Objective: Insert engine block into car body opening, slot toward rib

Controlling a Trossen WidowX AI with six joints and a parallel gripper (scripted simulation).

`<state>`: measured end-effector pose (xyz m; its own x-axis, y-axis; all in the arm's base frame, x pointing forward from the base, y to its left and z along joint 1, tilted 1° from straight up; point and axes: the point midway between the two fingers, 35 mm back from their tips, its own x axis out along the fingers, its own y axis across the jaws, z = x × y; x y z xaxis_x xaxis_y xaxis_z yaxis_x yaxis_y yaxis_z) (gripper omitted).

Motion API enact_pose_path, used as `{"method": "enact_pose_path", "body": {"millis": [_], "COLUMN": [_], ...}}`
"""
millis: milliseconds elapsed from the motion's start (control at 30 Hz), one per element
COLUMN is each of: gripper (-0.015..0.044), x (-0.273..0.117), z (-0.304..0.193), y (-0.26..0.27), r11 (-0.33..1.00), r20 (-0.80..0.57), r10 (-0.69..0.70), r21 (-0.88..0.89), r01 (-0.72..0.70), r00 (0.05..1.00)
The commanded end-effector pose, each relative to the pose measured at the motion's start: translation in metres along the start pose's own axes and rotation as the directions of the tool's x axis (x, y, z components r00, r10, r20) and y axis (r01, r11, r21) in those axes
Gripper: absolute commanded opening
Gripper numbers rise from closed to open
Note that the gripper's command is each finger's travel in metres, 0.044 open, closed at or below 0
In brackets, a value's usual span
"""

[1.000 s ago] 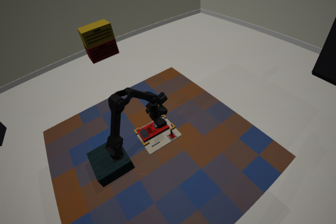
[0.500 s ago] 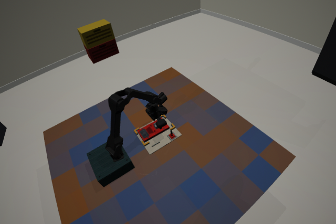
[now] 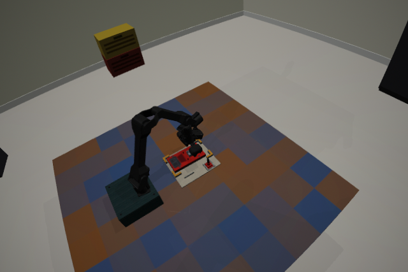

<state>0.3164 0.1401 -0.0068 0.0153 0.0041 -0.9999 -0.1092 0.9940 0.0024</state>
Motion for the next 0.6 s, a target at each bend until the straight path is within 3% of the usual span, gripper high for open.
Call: {"method": "enact_pose_path", "body": {"millis": [0, 167, 567], "gripper": [0.0440, 0.0440, 0.0125], "x": [-0.0134, -0.0134, -0.0134], "z": [0.0017, 0.0017, 0.0017], "y": [0.0007, 0.0007, 0.0007], "r11": [1.000, 1.000, 1.000], "r20": [0.006, 0.006, 0.006], "r10": [0.007, 0.007, 0.007], "r21": [-0.004, -0.004, -0.004], "r01": [-0.007, -0.007, -0.007], "r00": [1.000, 1.000, 1.000]}}
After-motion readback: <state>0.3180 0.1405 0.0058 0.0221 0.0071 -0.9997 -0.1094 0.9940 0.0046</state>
